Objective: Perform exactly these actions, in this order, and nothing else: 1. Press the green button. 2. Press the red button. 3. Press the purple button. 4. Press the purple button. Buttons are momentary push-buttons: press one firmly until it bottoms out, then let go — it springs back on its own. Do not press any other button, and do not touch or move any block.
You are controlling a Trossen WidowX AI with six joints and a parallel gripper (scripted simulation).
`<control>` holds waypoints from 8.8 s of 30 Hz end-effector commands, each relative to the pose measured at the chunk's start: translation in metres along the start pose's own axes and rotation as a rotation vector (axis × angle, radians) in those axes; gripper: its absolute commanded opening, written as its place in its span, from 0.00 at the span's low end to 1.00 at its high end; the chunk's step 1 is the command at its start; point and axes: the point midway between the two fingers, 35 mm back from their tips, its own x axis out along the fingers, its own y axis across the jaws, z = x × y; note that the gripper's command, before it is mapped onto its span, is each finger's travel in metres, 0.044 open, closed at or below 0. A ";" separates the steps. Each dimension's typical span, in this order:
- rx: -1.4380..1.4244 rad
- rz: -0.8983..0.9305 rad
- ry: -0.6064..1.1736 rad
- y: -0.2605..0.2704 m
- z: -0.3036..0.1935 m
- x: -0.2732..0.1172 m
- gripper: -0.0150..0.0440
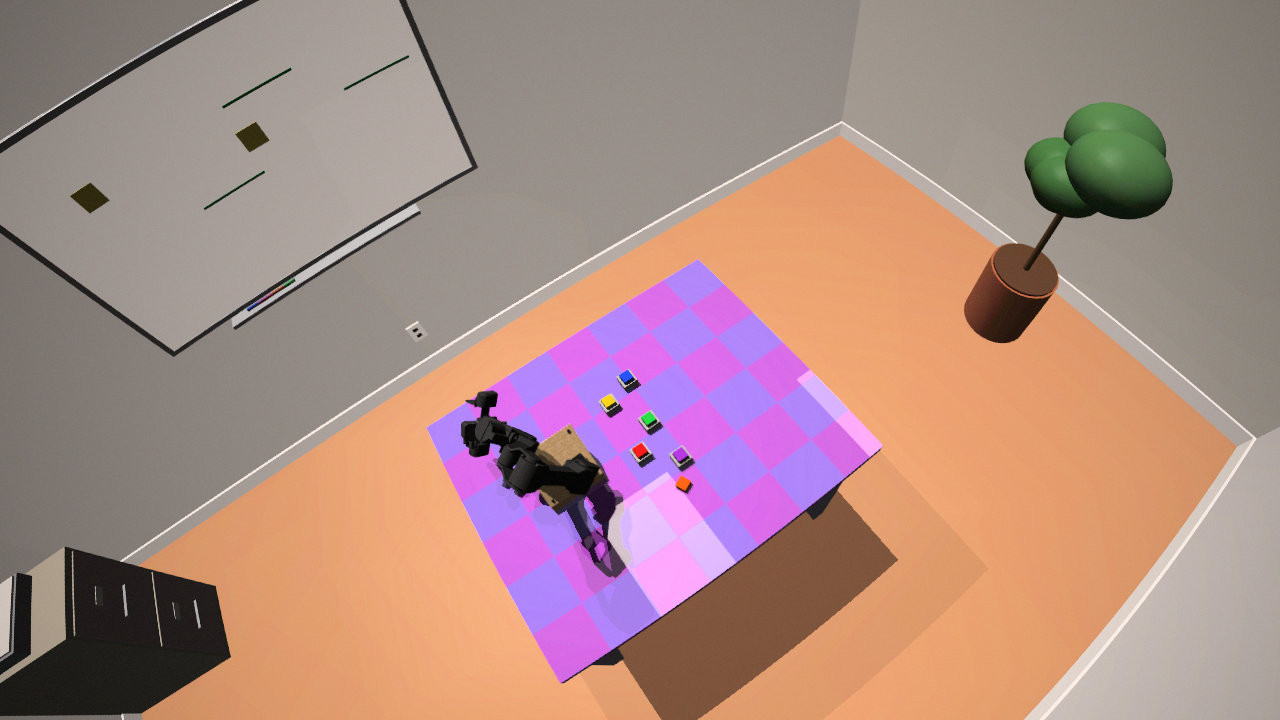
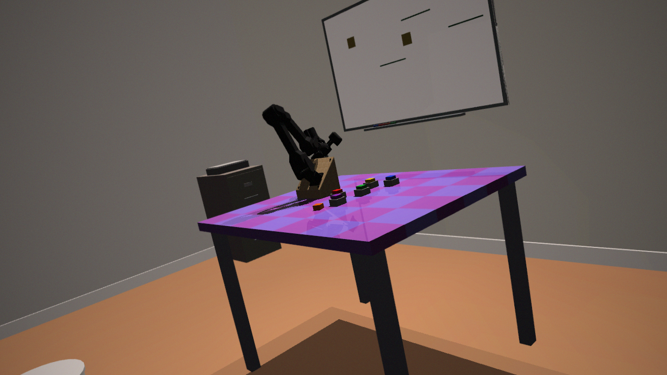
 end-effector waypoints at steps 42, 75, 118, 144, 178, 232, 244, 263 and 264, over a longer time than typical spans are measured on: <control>1.911 -1.063 1.180 -0.194 -0.236 -0.312 0.93; 2.130 -1.189 1.401 -0.126 -0.290 -0.389 0.29; 2.129 -1.191 1.402 -0.106 -0.316 -0.384 0.29; 2.131 -1.187 1.399 -0.163 -0.241 -0.400 0.29; 2.129 -1.183 1.408 -0.043 -0.235 -0.414 0.29; 2.130 -1.180 1.404 -0.072 -0.200 -0.421 0.29; 2.141 -1.176 1.378 -0.098 -0.203 -0.466 0.29; 2.126 -1.192 1.410 -0.065 -0.269 -0.524 0.29; 2.126 -1.192 1.410 -0.064 -0.270 -0.523 0.29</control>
